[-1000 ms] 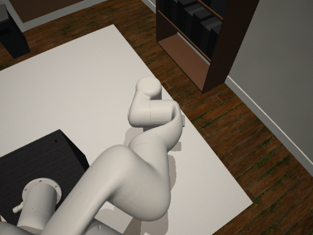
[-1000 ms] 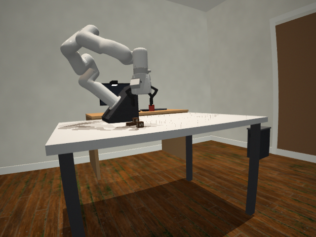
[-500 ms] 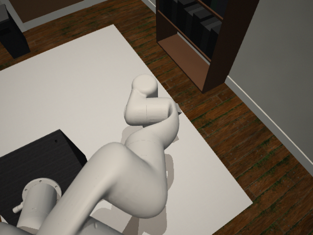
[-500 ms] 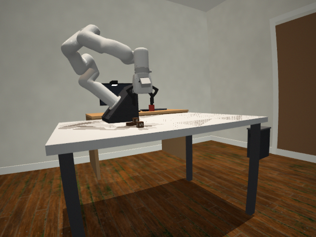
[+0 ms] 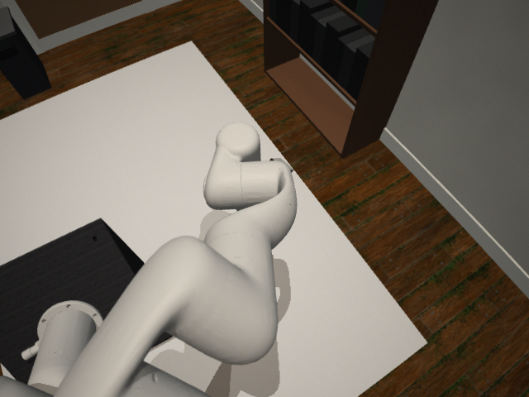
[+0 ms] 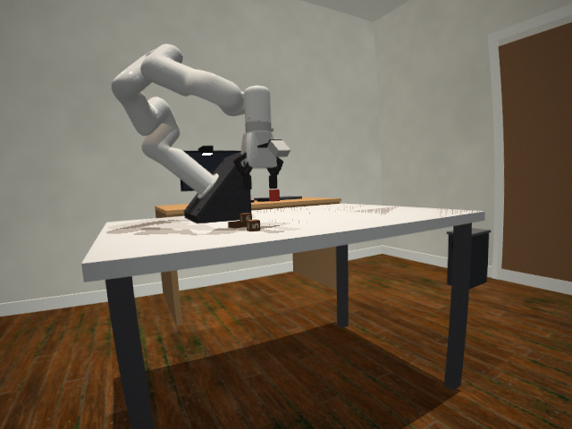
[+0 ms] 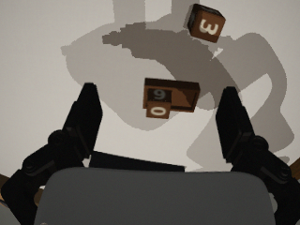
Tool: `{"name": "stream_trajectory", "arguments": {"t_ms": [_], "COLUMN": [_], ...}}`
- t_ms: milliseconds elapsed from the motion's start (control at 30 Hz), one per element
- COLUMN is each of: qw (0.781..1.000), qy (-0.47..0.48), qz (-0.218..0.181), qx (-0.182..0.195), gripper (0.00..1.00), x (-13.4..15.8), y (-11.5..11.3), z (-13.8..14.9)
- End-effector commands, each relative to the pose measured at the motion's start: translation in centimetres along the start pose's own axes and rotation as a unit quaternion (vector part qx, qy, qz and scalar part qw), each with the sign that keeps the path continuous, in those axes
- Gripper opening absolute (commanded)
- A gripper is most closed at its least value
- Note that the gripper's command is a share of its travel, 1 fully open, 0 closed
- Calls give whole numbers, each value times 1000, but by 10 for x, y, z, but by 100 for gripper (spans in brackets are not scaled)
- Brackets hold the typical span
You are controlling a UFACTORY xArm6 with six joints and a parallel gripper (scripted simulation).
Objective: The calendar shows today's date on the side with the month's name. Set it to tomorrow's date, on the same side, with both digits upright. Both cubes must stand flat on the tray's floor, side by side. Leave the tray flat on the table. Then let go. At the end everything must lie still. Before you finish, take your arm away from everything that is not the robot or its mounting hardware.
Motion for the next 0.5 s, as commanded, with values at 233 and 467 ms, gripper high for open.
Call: {"name": "stream_trajectory", "arguments": {"t_ms": [233,467], "qw": [987,964], "qy": [-160,-264], "qz": [-2,-2], "qx": [-3,-3], "gripper": [100,100], "x": [4,8], "y": [-5,-7], "z": [-7,-11]}}
Point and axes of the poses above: the point where the finger pads meet when closed, its own y axis out along the fingers, its own z axis across the jaws, x = y × z, the point moved 7 cm from there along -y, back along the fingers, and after that the axes turned 9 degrees about y, right-handed, at the moved point
